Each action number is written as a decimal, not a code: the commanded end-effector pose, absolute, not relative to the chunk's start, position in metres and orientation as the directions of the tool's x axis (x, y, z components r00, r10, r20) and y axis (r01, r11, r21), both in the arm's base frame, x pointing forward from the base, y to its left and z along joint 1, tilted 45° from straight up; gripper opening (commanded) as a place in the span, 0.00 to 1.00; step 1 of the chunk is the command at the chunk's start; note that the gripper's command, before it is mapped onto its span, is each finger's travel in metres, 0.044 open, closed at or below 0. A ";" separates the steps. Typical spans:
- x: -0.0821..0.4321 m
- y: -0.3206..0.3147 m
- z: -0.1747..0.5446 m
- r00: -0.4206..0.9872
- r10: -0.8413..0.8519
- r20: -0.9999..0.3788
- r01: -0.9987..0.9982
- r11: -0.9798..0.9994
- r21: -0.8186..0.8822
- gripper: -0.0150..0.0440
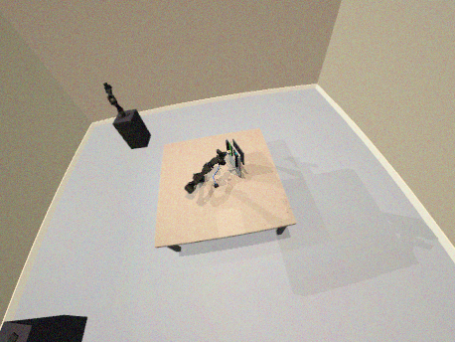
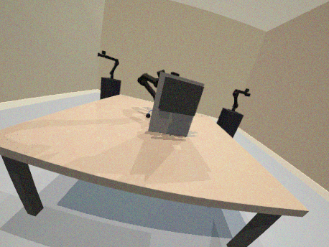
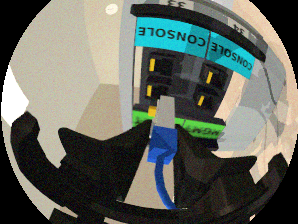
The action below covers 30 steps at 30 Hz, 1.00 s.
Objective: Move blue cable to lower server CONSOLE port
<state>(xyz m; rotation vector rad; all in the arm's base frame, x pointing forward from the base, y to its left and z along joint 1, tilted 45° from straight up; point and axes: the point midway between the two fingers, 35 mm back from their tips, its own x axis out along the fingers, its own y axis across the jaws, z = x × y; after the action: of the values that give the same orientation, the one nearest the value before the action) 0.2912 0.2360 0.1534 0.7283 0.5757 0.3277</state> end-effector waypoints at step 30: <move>0.292 0.184 0.095 0.801 0.474 -0.366 -0.089 0.698 0.710 0.25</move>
<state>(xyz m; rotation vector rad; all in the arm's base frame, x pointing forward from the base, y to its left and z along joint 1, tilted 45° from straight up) 0.2928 0.1941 0.1071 0.7435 0.5634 0.3244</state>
